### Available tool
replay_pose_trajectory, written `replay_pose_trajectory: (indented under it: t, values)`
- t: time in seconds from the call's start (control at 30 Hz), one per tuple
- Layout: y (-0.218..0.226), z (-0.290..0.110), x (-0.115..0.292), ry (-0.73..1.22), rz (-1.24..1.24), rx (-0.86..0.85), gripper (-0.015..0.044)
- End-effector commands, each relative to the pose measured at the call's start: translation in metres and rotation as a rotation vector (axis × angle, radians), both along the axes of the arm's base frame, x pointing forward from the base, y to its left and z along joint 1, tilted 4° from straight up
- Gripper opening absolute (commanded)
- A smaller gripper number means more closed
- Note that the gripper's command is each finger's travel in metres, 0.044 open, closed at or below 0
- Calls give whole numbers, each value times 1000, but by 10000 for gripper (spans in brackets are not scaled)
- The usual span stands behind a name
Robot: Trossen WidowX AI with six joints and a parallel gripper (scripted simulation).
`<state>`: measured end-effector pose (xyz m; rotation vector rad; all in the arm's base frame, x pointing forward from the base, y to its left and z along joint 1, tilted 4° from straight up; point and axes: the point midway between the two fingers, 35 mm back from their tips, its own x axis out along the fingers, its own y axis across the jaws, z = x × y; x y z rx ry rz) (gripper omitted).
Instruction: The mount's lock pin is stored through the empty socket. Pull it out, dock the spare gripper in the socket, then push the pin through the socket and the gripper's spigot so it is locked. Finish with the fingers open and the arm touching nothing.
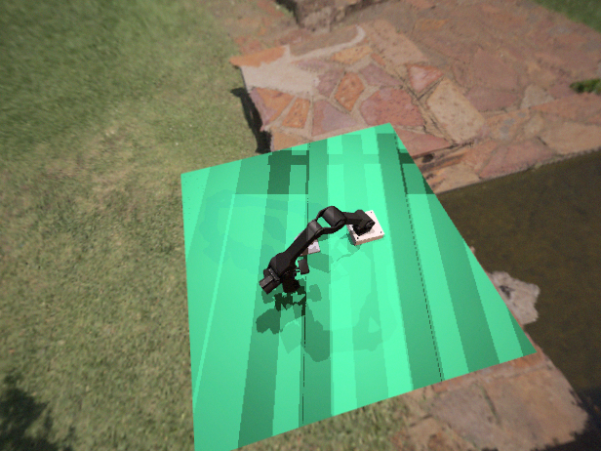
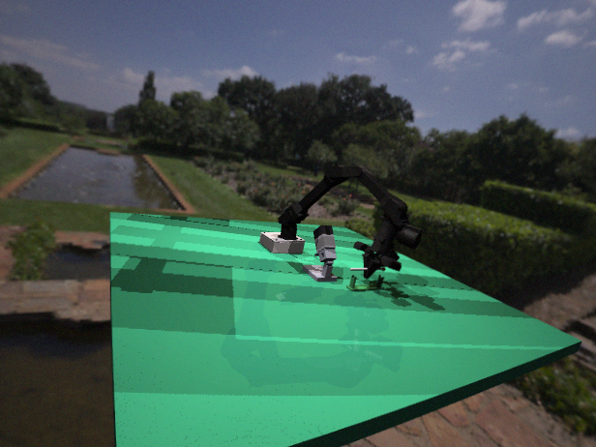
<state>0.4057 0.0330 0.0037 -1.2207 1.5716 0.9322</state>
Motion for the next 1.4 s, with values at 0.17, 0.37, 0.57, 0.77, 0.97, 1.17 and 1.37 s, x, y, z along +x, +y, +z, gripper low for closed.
replay_pose_trajectory:
  t: [0.17,0.37,0.57,0.77,0.97,1.17,1.37]
  values:
    - [1,32,2,-11,2,0,0]
    - [1,44,1,-11,2,0,0]
    - [1,38,1,-5,2,1,0]
    - [1,38,0,-4,-12,1,6]
    - [7,44,-13,-3,-15,3,0]
    - [13,49,-29,-3,-18,4,0]
    - [18,54,-45,-2,-21,5,0]
